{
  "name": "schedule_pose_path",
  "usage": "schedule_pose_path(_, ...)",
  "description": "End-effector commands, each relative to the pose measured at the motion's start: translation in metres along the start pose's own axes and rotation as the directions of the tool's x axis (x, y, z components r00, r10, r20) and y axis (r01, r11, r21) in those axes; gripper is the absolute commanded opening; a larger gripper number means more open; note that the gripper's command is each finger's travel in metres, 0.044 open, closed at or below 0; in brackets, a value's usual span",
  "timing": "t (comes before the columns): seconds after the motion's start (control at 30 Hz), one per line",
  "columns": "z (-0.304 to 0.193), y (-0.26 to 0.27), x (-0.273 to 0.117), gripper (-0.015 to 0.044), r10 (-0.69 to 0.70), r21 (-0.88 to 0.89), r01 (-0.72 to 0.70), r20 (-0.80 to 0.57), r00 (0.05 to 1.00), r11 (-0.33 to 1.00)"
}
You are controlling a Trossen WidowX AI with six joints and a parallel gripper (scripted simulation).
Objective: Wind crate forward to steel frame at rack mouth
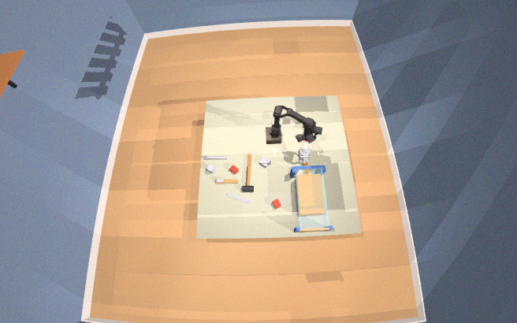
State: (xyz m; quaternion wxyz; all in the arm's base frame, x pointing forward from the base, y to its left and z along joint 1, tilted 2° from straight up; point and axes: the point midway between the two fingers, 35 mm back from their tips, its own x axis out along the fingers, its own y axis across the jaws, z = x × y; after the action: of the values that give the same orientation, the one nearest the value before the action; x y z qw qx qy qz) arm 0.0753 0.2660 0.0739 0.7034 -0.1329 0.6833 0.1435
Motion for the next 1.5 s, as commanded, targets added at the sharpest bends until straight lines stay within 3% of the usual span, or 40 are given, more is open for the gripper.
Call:
schedule_pose_path(0.0, -0.007, -0.015, 0.001, 0.0, -0.031, 0.001, 0.031, -0.018, 0.999, 1.0)
schedule_pose_path(1.47, -0.002, -0.085, -0.001, 0.0, -0.037, 0.001, 0.037, -0.017, 0.999, 0.999)
